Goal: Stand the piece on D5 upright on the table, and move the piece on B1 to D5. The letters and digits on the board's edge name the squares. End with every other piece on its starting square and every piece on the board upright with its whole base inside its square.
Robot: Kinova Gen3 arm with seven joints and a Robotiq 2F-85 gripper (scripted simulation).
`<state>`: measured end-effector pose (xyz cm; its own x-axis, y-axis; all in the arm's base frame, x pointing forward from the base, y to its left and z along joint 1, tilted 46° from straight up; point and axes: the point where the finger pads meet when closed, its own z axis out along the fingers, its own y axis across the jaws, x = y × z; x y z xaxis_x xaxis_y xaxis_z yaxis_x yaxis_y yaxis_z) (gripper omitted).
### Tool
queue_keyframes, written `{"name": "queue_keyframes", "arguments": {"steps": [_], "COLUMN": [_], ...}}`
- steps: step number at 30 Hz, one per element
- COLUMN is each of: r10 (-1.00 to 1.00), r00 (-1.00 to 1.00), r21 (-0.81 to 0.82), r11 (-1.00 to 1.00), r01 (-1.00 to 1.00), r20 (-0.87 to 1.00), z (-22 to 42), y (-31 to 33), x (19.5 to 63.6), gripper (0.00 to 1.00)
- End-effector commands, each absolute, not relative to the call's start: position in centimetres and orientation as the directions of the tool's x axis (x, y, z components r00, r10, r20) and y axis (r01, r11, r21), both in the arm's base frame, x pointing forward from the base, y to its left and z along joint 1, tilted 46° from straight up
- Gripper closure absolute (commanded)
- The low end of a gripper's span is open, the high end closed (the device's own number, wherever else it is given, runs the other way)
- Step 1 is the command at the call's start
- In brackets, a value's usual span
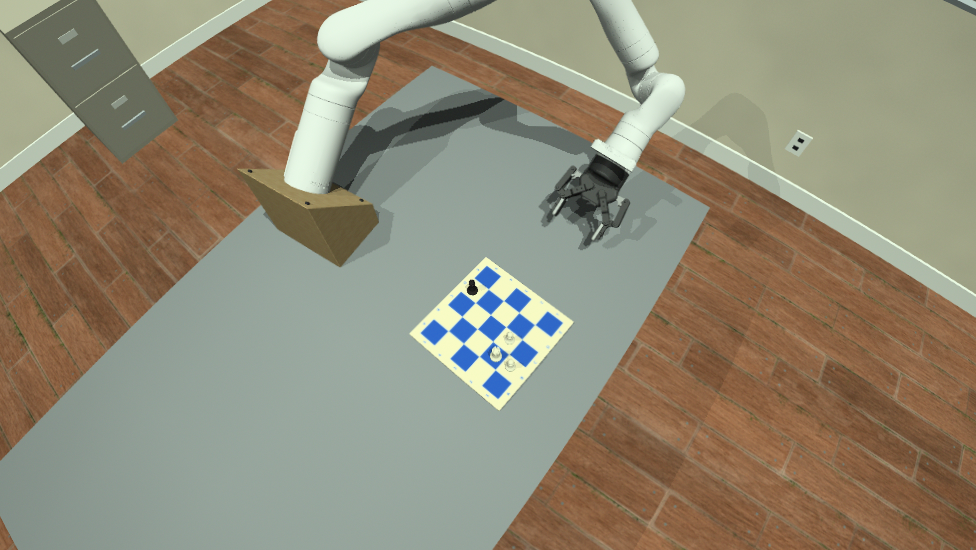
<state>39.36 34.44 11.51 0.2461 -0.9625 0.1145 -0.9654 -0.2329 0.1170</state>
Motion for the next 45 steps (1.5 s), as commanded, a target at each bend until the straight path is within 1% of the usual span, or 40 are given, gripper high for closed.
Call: {"name": "queue_keyframes", "arguments": {"steps": [1,8,15,29,34,40,41,42,44,45], "r10": [-0.964,-0.964,-0.964,-0.973,-0.995,-0.979,-0.979,-0.963,-0.963,-0.943], "r00": [0.24,0.24,0.24,0.209,0.088,-0.204,-0.204,-0.266,-0.266,-0.329], "r21": [0.113,0.113,0.113,0.141,0.215,0.367,0.367,0.396,0.396,0.425], "r11": [-0.227,-0.227,-0.227,-0.194,-0.076,0.181,0.181,0.231,0.231,0.281], "r01": [-0.967,-0.967,-0.967,-0.971,-0.974,-0.912,-0.912,-0.889,-0.889,-0.86], "r20": [0.114,0.114,0.114,0.098,0.05,-0.025,-0.025,-0.035,-0.035,-0.043], "z": [12.4,15.7,17.2,16.4,14.1,10.4,10.4,9.8,9.8,9.2], "y": [33.6,30.2,28.7,27.8,25.2,20.5,20.5,19.7,19.7,19.0], "x": [39.8,40.8,41.3,41.1,40.4,38.7,38.7,38.3,38.3,38.0], "gripper": [0.0,0.0,0.0,0.0,0.0,0.0,0.0,0.0,0.0,0.0]}}
